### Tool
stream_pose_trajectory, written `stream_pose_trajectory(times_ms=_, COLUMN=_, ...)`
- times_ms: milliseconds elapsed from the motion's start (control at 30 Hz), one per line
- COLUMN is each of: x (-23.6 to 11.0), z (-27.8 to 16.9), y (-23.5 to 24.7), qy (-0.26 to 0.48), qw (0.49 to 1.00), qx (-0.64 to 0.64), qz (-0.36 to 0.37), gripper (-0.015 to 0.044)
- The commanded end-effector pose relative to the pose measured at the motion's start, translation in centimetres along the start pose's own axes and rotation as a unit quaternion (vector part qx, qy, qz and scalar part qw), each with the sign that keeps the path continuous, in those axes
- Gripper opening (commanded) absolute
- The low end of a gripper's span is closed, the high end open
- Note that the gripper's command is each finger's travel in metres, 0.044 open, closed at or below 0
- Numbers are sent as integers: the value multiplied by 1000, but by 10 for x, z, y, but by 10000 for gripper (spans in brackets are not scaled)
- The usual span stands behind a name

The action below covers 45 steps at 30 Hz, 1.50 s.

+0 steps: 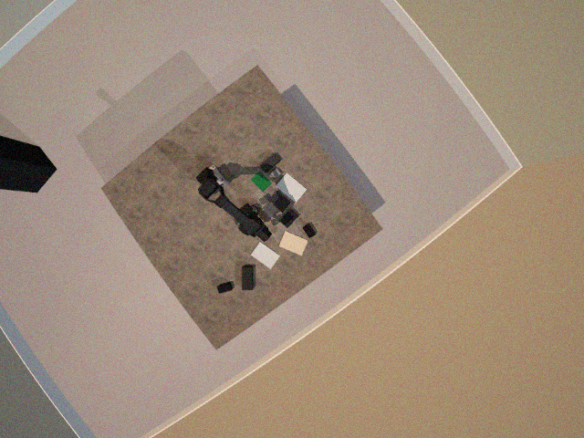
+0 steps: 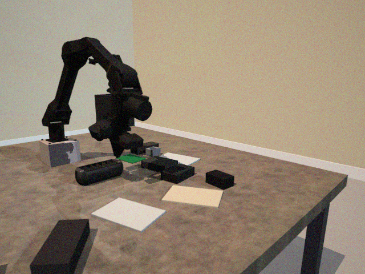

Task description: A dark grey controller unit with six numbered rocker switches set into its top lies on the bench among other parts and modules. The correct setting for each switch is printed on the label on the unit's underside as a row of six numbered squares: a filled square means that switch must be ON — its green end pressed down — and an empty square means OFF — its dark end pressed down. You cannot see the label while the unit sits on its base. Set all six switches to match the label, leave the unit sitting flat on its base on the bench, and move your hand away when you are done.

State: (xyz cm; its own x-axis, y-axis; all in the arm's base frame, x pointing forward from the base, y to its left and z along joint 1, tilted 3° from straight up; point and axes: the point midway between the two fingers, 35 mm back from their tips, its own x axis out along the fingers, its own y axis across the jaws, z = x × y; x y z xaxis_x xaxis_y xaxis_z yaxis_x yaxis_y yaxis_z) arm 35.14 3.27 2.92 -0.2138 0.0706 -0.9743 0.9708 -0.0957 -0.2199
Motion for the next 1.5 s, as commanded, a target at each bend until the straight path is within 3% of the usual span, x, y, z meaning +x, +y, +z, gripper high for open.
stream_pose_trajectory(times_ms=0, x=15, z=-8, y=13, qy=0, qw=1000, qx=3, qz=-29, gripper=0)
stream_pose_trajectory(times_ms=1467, x=66, z=-9, y=27, qy=0, qw=1000, qx=3, qz=-30, gripper=0)
